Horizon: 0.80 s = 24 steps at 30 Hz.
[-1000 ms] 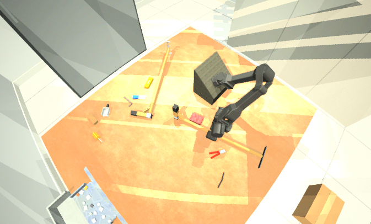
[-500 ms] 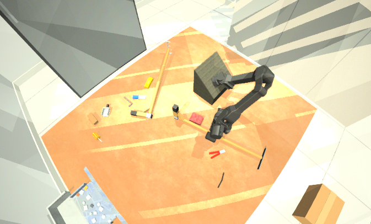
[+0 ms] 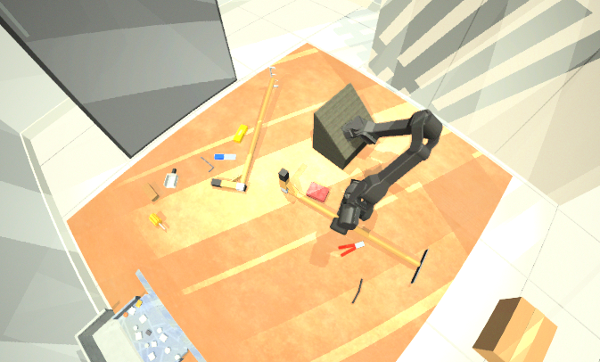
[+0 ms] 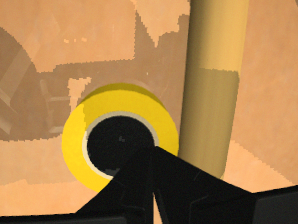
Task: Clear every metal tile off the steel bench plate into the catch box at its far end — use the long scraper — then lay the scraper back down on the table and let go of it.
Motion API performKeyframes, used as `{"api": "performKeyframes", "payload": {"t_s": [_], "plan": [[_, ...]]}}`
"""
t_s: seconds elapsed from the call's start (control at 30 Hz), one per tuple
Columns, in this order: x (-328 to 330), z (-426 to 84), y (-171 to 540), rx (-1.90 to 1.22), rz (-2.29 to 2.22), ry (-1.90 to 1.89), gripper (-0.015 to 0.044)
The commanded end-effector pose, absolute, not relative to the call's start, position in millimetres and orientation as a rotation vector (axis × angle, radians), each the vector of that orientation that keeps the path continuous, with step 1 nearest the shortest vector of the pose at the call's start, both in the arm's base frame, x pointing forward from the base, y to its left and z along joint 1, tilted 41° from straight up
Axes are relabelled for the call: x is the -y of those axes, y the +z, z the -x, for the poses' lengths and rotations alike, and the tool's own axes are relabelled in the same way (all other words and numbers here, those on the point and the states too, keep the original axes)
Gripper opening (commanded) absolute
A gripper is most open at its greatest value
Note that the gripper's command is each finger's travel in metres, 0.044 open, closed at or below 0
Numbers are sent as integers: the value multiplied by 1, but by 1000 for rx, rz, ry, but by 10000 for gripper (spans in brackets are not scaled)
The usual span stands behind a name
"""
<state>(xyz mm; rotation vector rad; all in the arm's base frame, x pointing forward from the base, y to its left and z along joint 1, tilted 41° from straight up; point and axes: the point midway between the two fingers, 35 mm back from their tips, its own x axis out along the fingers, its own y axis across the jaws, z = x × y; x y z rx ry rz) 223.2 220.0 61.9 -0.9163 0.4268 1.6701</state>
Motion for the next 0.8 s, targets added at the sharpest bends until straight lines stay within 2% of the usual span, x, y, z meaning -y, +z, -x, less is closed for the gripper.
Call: {"api": "performKeyframes", "payload": {"t_s": [0.0, 0.77], "plan": [[-228, -237, 60, -400, 945, 1662, 0], [-234, -258, 62, -398, 945, 1661, 0]]}}
